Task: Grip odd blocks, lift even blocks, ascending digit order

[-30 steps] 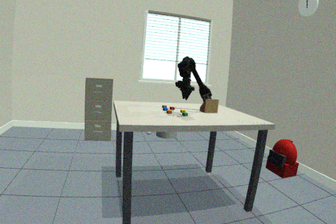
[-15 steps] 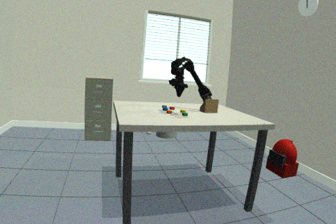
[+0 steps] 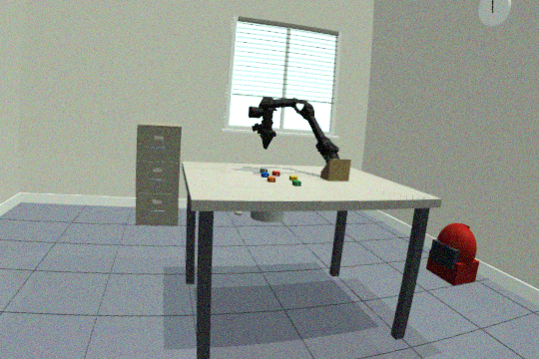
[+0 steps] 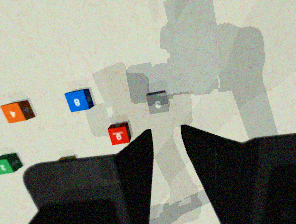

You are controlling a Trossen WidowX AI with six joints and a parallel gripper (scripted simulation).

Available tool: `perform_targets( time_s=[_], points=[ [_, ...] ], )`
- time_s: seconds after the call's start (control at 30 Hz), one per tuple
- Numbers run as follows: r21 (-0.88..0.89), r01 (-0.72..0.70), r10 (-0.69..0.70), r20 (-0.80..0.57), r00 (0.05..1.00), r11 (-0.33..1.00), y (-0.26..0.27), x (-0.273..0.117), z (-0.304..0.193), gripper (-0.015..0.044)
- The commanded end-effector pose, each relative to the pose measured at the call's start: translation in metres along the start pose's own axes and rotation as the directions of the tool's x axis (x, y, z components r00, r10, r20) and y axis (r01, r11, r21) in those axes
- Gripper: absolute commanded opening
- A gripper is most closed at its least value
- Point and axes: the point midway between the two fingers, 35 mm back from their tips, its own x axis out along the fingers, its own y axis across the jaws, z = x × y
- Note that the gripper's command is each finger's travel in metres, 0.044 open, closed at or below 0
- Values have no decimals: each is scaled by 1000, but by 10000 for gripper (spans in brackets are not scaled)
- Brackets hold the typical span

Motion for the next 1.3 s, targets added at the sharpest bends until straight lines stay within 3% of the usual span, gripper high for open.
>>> perform_targets(
  time_s=[0.0,0.1,0.27,0.4,1.23,1.27],
  points=[
    [-34,4,-4,0,1000,999,-2,-1,-2,120],
    [-34,3,-3,0,1000,999,-1,7,-1,172],
    [-33,6,-6,2,1000,999,-2,71,-1,304],
    [-33,7,-7,2,1000,999,-3,79,-2,400],
    [-33,9,-9,2,1000,999,-3,115,-2,400],
    [-33,9,-9,2,1000,999,-3,115,-2,374]
  ],
)
